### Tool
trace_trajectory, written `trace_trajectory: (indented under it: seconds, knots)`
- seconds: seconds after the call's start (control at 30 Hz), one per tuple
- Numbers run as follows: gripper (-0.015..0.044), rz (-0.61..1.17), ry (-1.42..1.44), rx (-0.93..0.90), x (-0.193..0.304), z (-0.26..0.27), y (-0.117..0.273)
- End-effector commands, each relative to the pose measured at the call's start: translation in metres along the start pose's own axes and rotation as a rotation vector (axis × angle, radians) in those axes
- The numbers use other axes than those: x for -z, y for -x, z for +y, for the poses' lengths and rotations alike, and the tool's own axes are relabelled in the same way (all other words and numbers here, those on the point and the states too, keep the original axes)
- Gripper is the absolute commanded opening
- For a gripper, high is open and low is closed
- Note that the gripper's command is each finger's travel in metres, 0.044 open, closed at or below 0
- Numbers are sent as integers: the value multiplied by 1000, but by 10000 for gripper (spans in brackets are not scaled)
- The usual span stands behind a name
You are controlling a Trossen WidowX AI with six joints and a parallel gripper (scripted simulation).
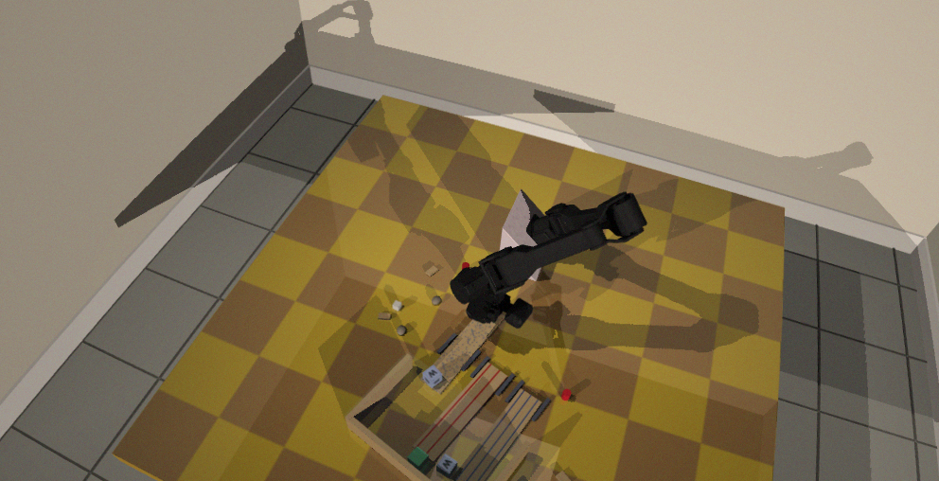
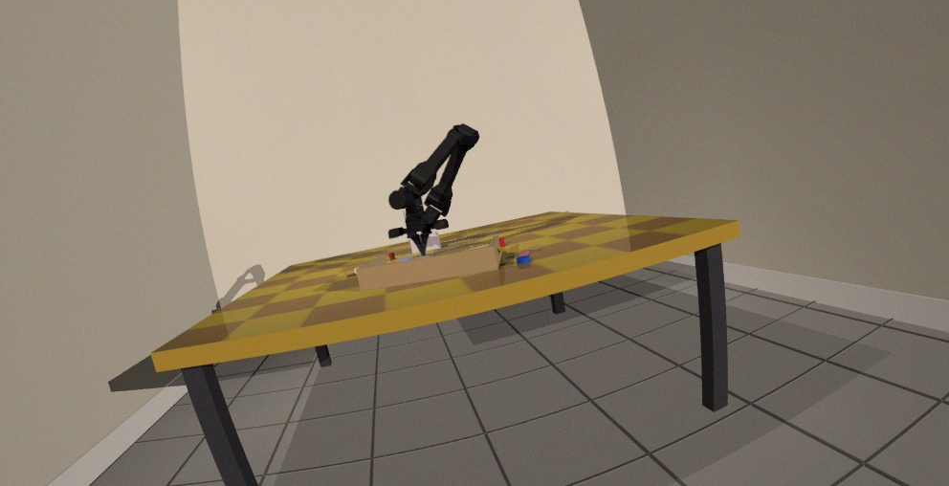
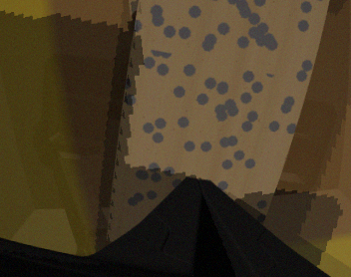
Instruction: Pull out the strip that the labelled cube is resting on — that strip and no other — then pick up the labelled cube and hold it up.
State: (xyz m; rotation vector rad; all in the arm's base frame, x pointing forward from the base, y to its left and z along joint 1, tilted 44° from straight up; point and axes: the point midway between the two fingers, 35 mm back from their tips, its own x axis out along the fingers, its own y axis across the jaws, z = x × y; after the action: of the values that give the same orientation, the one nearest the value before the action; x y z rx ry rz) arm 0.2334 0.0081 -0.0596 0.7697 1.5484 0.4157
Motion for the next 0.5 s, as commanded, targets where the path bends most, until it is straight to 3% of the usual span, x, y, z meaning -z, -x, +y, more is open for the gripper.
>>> trace_trajectory:
  seconds: [0.0,0.47]
  knots:
    - [0,22,-5,0,15,0,-4]
    - [0,23,-6,0,34,1,-3]
